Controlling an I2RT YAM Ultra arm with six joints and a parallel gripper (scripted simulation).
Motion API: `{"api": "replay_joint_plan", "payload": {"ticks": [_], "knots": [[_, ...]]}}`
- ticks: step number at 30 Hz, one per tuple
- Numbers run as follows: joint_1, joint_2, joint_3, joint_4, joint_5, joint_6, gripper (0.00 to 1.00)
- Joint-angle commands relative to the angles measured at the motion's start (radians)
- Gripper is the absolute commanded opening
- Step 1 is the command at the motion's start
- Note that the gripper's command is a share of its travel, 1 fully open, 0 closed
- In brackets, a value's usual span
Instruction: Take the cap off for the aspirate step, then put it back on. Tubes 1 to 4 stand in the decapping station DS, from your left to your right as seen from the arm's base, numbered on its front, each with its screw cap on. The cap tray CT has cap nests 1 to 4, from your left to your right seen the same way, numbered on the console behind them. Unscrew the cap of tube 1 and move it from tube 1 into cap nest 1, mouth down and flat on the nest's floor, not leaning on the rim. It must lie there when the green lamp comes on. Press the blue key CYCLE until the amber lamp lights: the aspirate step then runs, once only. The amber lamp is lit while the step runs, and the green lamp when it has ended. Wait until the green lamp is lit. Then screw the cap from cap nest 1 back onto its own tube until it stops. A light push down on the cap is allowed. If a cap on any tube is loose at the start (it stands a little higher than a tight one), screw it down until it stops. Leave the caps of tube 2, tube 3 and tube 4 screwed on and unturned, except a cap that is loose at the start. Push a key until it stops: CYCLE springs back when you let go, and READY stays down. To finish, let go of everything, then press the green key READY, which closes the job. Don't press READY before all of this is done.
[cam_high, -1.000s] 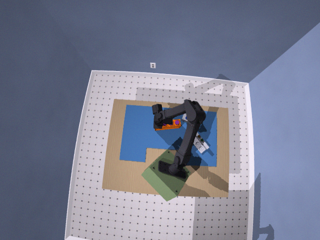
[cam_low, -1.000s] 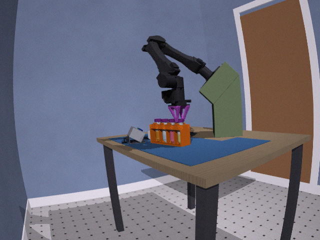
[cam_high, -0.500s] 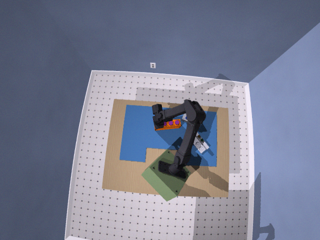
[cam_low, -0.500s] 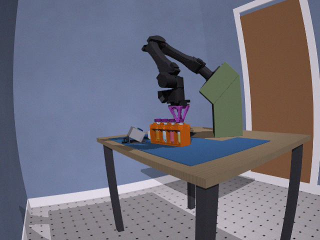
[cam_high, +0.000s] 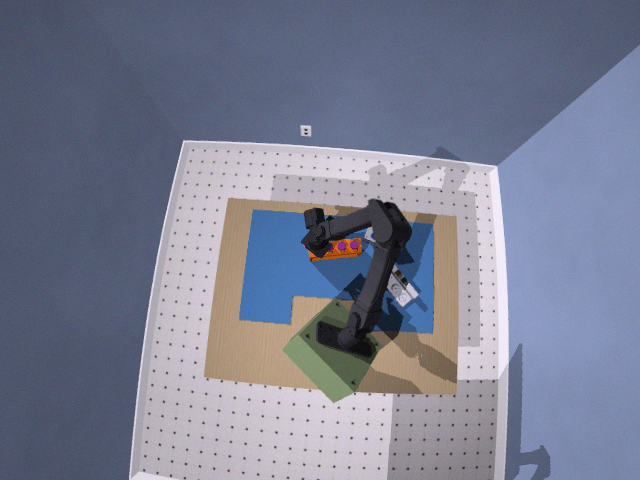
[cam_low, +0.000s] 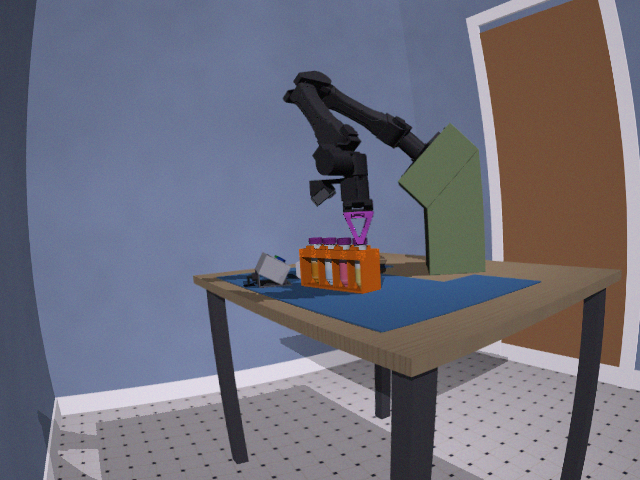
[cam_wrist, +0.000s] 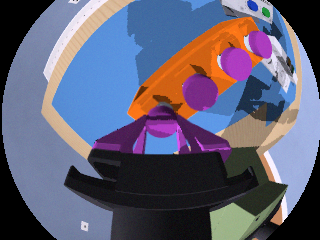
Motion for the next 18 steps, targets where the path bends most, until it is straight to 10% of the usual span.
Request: {"api": "replay_joint_plan", "payload": {"ticks": [1, 18], "knots": [[0.005, -0.006, 0.002, 0.0, 0.001, -0.213, 0.0], [0.006, -0.007, 0.002, -0.001, 0.001, -0.963, 0.0]]}}
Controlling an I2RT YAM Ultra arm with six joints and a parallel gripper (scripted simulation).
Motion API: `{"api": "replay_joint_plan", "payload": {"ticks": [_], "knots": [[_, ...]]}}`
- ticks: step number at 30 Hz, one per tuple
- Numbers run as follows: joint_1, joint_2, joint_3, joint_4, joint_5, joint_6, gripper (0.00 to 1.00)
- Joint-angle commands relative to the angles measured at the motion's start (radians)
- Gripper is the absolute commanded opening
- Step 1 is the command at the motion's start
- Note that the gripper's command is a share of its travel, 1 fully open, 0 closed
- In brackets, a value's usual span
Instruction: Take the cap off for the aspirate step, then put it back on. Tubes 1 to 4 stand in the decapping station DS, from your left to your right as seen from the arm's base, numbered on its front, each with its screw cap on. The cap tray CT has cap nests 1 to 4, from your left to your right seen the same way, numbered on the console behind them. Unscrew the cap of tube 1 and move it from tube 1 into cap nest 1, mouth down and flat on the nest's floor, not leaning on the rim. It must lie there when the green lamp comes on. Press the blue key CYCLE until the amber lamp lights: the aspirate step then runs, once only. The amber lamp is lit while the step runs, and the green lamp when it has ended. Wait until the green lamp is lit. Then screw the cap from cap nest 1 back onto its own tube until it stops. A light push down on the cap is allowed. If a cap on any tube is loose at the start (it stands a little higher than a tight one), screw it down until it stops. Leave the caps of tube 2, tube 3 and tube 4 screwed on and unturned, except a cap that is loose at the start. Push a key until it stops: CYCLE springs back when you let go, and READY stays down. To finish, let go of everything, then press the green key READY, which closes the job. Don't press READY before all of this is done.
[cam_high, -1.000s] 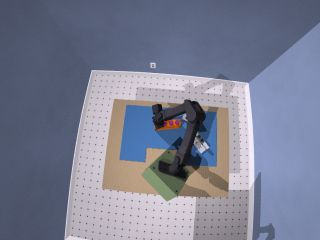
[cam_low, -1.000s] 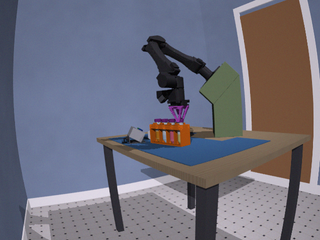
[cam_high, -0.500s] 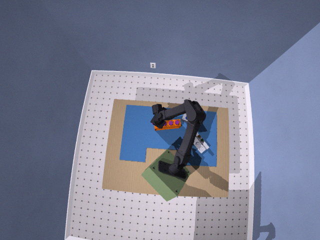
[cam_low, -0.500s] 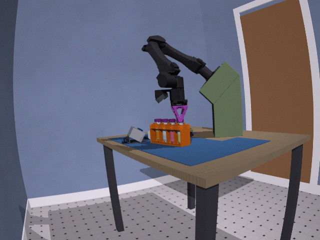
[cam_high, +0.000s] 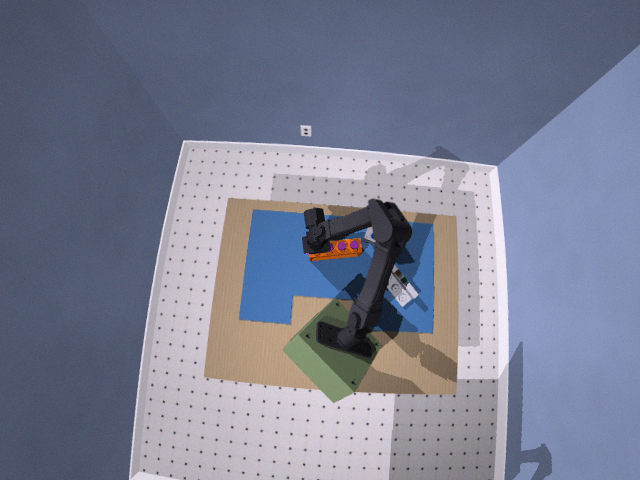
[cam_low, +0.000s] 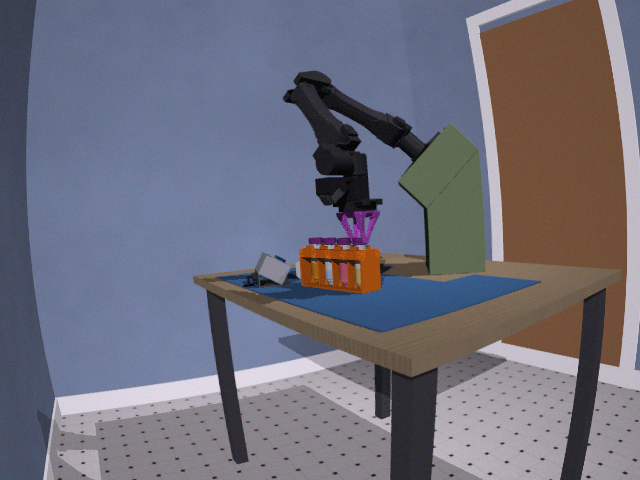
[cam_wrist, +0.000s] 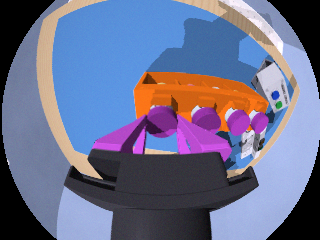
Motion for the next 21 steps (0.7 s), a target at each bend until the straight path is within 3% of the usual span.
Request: {"api": "replay_joint_plan", "payload": {"ticks": [1, 12, 14, 21], "knots": [[0.005, -0.006, 0.002, 0.0, 0.0, -0.222, 0.0], [0.006, -0.007, 0.002, -0.001, 0.0, -0.771, 0.0], [0.006, -0.007, 0.002, -0.001, 0.0, -0.771, 0.0], [0.006, -0.007, 0.002, -0.002, 0.0, -1.121, 0.0]]}}
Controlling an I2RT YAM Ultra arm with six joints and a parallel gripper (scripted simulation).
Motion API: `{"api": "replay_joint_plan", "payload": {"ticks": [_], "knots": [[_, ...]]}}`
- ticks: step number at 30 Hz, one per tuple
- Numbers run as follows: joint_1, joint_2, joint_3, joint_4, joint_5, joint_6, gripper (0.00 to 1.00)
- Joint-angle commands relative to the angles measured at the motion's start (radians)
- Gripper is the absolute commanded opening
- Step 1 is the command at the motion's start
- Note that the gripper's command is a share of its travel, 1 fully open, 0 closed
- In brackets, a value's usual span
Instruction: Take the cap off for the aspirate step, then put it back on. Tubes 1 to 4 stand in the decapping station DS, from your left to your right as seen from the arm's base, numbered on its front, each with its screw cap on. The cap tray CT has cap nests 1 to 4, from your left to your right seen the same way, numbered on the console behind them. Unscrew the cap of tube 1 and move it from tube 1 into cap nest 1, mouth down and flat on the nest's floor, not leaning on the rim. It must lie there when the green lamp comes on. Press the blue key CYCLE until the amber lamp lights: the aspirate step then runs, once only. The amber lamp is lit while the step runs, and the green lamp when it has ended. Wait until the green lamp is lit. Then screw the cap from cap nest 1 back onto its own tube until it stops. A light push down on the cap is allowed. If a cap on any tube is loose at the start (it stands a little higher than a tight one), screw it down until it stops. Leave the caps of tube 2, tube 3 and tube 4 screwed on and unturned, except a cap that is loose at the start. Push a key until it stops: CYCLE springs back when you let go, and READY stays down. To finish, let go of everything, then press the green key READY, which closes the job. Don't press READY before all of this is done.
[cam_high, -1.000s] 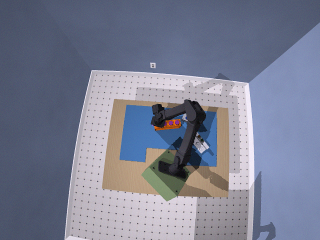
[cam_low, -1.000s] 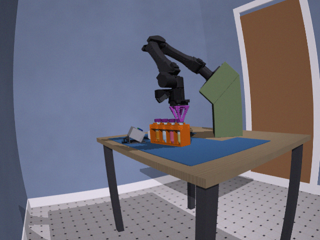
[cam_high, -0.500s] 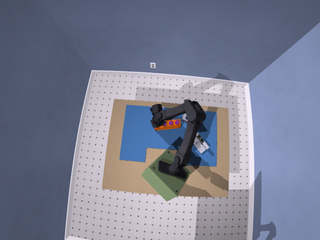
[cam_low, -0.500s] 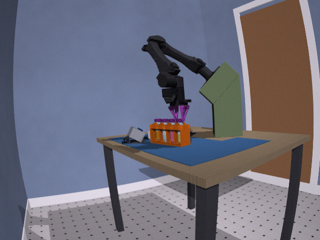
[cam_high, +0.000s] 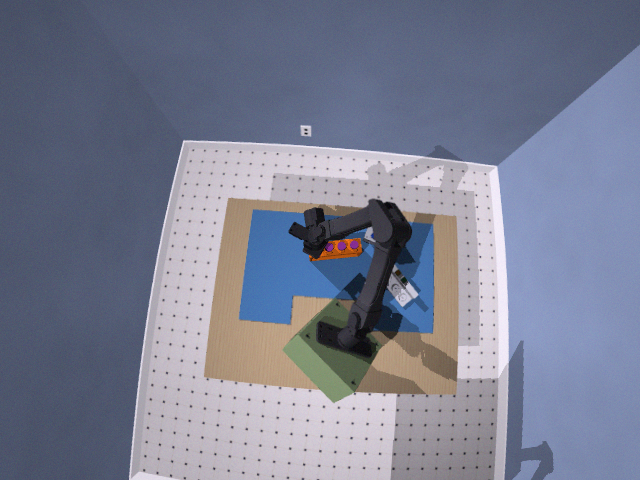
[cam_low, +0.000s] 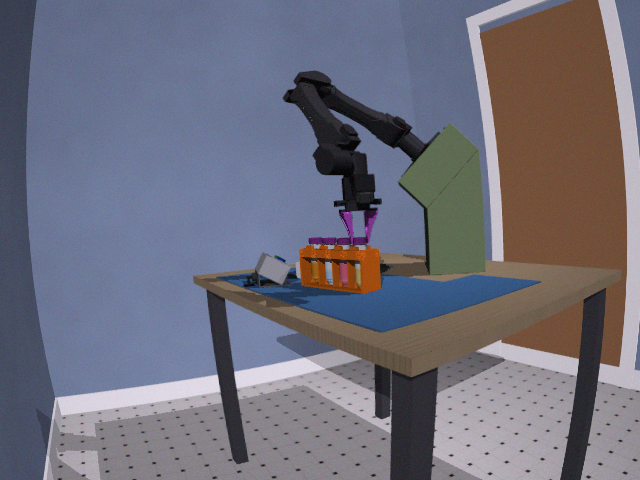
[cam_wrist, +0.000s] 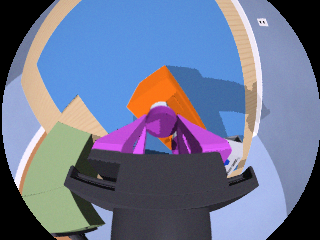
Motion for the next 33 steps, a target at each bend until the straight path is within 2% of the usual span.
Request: {"api": "replay_joint_plan", "payload": {"ticks": [1, 8, 10, 15, 22, 23, 33], "knots": [[0.005, -0.006, 0.002, 0.0, 0.0, -0.245, 0.0], [0.006, -0.007, 0.002, -0.001, 0.0, -0.595, 0.0], [0.006, -0.007, 0.002, -0.001, 0.0, -0.595, 0.0], [0.006, -0.007, 0.002, -0.001, 0.0, -0.835, 0.0], [0.006, -0.007, 0.002, -0.001, 0.0, -0.835, 0.0], [0.006, -0.007, 0.002, -0.001, 0.0, -0.835, 0.49], [0.006, -0.007, 0.002, -0.001, 0.0, -0.835, 0.49]]}}
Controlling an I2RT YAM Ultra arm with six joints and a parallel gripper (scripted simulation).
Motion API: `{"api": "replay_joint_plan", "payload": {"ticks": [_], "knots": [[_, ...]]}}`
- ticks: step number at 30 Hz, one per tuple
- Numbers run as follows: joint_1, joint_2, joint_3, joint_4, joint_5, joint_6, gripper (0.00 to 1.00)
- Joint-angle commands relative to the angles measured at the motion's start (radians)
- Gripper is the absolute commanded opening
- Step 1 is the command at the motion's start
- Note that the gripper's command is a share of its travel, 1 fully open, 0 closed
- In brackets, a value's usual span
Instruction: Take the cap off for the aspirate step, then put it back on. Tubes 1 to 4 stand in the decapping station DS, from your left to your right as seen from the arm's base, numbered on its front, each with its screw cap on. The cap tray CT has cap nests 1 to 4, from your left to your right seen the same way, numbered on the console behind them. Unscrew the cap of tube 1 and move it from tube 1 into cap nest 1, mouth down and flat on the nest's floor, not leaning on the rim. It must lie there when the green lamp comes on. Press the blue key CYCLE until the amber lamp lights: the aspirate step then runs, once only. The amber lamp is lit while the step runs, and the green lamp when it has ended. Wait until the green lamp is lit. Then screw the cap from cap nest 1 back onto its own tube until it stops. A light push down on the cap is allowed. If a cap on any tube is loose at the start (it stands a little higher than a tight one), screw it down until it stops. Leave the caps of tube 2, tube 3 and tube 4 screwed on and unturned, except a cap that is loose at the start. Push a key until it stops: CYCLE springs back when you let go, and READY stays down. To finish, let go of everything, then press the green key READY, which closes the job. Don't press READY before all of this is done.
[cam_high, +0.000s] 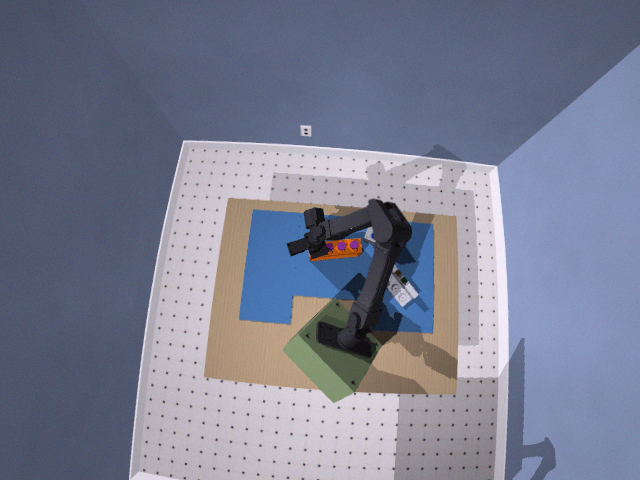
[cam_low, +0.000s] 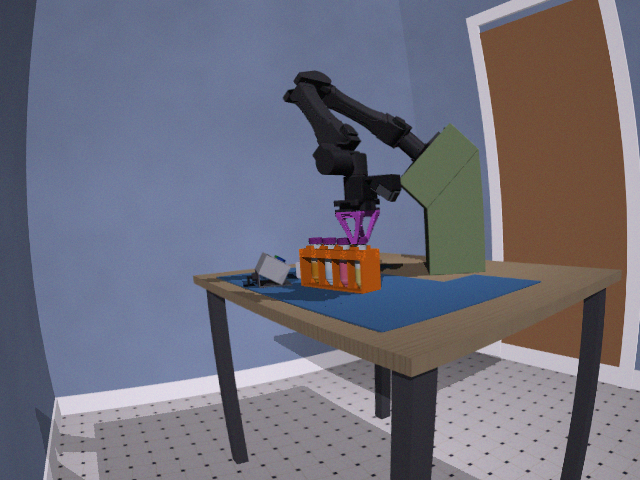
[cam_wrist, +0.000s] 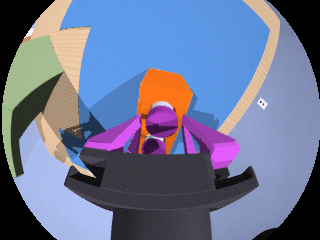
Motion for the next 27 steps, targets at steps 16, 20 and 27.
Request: {"api": "replay_joint_plan", "payload": {"ticks": [16, 20, 27], "knots": [[0.005, -0.006, 0.002, 0.001, -0.001, 0.814, 0.49], [0.005, -0.006, 0.002, 0.001, -0.001, 0.996, 0.49], [0.005, -0.006, 0.002, 0.001, -0.001, 1.308, 0.49]]}}
